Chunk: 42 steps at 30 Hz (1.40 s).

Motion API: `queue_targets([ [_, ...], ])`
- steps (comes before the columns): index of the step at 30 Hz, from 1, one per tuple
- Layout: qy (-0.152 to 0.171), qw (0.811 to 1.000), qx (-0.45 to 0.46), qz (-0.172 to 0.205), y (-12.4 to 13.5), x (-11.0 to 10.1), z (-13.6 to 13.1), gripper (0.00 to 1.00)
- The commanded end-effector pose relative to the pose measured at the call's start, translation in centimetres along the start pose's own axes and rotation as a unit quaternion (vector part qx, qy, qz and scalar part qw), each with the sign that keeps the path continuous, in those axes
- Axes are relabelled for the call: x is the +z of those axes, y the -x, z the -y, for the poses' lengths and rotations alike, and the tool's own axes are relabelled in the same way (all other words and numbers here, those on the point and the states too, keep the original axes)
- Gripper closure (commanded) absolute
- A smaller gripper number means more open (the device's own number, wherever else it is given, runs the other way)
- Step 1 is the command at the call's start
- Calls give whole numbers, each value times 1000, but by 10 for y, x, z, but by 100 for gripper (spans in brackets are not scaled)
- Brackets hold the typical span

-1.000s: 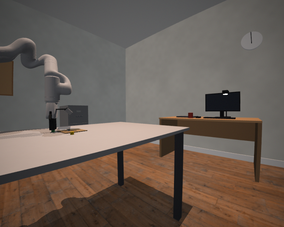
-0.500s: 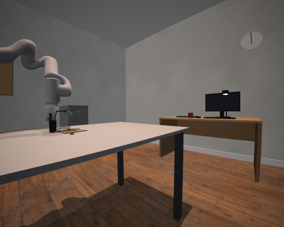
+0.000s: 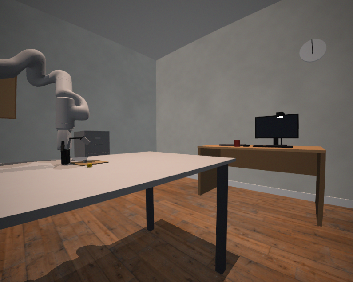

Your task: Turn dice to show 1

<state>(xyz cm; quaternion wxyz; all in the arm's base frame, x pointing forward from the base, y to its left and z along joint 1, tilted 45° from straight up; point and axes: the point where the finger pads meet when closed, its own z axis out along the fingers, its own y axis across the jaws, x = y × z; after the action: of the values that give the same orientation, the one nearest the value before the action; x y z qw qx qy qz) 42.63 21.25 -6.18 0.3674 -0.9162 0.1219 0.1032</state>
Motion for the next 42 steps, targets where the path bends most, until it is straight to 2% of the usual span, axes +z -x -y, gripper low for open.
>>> queue_targets([
  [1,0,1000,0,-1,-1,0,0,69],
  [19,0,1000,0,-1,-1,0,0,69],
  [20,0,1000,0,-1,-1,0,0,89],
  [42,0,1000,0,-1,-1,0,0,89],
])
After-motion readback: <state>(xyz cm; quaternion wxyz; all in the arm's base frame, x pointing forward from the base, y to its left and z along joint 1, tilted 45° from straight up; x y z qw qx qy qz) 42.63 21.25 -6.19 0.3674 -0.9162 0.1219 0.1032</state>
